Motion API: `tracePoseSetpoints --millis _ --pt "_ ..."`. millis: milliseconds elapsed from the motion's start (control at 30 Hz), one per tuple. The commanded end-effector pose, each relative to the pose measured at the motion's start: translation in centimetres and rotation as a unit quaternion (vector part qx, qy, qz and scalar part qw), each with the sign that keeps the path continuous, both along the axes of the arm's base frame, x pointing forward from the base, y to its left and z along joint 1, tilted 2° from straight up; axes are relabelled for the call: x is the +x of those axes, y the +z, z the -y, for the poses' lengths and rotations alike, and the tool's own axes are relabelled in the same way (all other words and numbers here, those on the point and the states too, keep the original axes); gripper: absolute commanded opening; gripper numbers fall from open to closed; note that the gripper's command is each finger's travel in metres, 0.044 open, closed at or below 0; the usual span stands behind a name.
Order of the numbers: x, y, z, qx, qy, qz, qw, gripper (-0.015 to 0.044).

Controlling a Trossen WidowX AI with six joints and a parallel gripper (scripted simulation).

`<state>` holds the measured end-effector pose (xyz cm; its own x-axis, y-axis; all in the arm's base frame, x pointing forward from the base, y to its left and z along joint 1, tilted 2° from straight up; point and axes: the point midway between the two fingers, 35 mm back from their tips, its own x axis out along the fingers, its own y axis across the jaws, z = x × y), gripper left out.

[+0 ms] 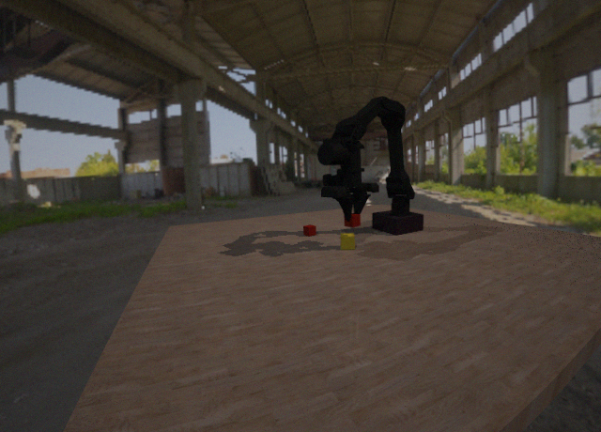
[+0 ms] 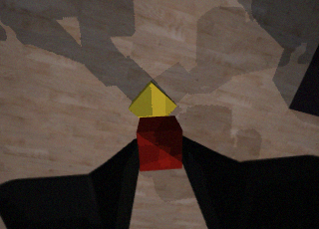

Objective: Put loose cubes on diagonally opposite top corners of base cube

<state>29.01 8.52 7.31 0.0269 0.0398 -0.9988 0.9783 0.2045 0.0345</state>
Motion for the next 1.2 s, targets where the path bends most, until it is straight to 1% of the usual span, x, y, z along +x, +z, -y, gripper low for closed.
tracePoseSetpoints --millis 0,133,500,1167 --pt "0.2 0.1 -0.1 -0.001 -0.002 0.004 1.000 0.0105" --pt "0.2 -0.1 -0.1 -0.001 -0.002 0.004 1.000 0.0105" --pt "0.3 -2.5 -0.2 -0.001 -0.003 0.004 1.000 0.0105" --pt "0.3 -2.6 -0.2 -0.001 -0.002 0.004 1.000 0.0105"
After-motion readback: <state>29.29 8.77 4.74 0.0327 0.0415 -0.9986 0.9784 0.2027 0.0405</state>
